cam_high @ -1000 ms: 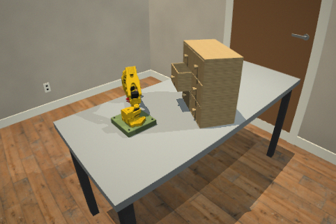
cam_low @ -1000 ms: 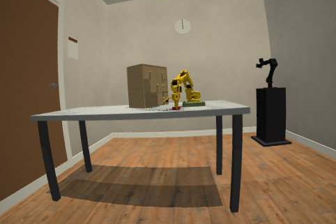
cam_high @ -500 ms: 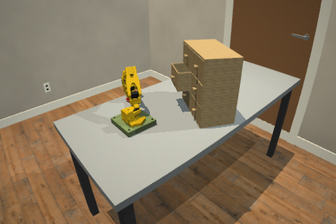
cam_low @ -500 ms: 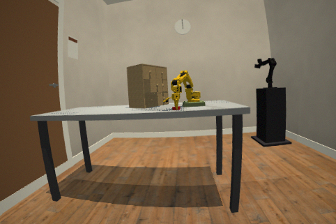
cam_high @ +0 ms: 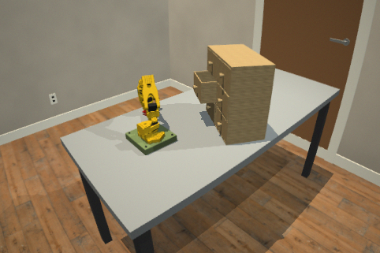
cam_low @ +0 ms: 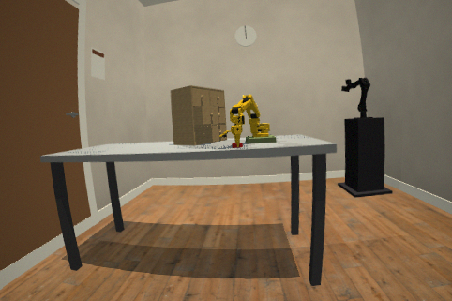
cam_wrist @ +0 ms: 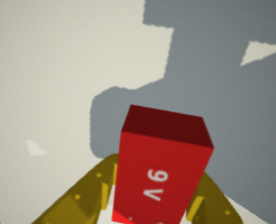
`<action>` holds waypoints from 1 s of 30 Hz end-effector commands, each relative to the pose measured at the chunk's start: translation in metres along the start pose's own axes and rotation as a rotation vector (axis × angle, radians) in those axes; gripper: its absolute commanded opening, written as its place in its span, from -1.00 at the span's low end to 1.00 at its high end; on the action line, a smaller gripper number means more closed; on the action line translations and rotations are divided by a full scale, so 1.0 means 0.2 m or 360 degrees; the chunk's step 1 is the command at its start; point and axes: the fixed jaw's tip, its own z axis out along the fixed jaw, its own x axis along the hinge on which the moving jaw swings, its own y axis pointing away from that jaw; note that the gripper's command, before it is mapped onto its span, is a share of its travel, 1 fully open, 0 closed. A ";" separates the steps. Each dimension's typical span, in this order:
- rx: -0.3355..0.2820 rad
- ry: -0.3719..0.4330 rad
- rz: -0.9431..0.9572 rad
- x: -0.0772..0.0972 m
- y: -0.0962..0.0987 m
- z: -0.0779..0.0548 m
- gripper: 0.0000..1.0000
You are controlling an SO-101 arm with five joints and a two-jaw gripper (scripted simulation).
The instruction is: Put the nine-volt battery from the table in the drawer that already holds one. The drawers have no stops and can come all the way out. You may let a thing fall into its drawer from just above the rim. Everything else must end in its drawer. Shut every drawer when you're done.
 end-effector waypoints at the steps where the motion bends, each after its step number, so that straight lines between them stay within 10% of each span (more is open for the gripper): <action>1: -0.0002 0.0000 -0.0006 0.00 0.01 -0.04 -1.00; 30: -0.0002 0.0000 -0.0006 0.00 0.00 -0.26 -1.00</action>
